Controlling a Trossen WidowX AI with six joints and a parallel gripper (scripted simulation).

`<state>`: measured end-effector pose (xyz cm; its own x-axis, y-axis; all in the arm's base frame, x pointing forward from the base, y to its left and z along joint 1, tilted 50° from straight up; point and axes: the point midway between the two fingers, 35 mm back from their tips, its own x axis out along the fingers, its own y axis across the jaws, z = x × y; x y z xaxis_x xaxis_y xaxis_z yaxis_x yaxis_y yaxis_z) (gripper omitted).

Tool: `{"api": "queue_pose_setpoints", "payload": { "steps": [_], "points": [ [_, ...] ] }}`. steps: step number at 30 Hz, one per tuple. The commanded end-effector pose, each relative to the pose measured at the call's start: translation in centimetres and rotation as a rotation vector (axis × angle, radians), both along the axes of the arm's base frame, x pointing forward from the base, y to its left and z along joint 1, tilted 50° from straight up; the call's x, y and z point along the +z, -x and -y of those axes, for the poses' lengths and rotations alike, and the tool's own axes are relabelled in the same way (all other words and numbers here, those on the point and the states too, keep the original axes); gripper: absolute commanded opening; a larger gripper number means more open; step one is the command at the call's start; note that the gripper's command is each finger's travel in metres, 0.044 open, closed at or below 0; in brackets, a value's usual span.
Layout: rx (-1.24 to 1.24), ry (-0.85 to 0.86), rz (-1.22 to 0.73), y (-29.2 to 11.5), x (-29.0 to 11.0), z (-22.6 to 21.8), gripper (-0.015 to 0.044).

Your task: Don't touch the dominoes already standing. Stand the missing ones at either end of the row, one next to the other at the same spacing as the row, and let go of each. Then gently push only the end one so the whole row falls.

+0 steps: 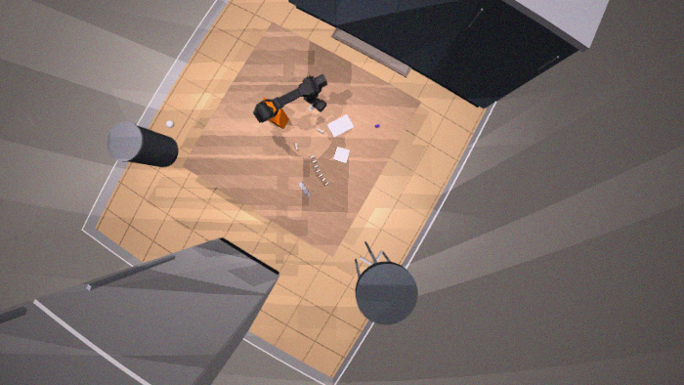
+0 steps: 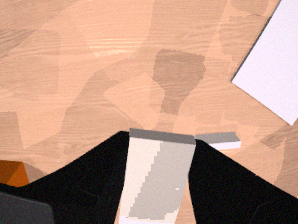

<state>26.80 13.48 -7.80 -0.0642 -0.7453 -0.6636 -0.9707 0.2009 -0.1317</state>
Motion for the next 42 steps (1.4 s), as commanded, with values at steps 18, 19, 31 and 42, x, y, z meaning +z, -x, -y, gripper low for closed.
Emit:
{"api": "queue_pose_setpoints", "payload": {
  "steps": [18, 19, 31, 42],
  "points": [
    [-0.107, -0.189, -0.038, 1.1, -5.1, -0.6, 0.0107],
    [-0.114, -0.209, -0.042, 1.1, -5.2, -0.5, 0.0107],
    [-0.171, -0.450, -0.063, 1.4, -7.0, 0.4, 0.0107],
    [-0.180, -0.675, -0.050, 1.4, -7.8, 1.0, 0.0107]
  ]
}}
